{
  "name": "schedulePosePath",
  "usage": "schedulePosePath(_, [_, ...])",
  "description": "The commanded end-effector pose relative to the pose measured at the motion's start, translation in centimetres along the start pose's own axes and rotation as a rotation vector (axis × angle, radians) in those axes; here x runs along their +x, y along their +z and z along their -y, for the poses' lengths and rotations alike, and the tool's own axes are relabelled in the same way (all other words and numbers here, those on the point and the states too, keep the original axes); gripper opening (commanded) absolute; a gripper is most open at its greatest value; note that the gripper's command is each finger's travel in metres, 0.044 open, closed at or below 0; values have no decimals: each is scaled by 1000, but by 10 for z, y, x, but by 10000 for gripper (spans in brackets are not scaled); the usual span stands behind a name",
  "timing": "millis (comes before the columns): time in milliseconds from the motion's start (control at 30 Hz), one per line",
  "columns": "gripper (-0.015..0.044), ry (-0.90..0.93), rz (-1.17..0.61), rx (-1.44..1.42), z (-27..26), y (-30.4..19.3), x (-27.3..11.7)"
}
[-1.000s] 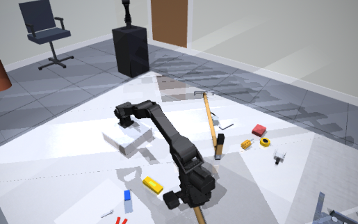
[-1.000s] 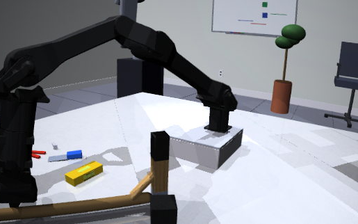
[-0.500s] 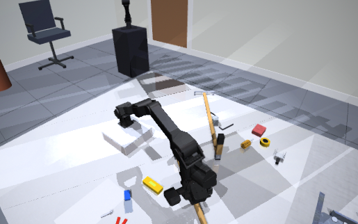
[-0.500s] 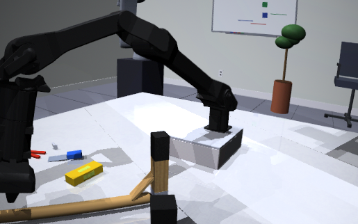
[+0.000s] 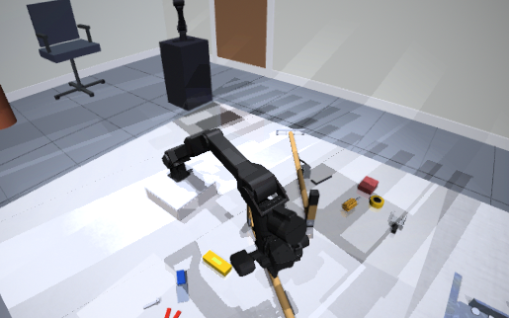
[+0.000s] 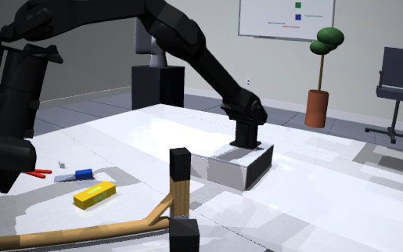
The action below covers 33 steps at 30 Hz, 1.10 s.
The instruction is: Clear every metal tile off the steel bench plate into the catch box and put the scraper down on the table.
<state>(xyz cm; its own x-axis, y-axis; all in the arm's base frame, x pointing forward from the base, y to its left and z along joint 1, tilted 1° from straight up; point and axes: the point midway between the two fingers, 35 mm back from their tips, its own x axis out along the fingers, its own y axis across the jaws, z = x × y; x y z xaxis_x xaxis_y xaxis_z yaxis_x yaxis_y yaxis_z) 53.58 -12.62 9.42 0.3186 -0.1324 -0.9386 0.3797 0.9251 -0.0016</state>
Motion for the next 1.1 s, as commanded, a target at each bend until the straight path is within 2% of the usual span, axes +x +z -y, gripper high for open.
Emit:
schedulePosePath(0, [0,3,15,0,0,3,-17])
schedulePosePath(133, [0,3,14,-4,2,3,-21])
schedulePosePath(500, [0,6,-1,-55,36,-4,-71])
schedulePosePath(1067, [0,5,-20,-63,36,-7,-39])
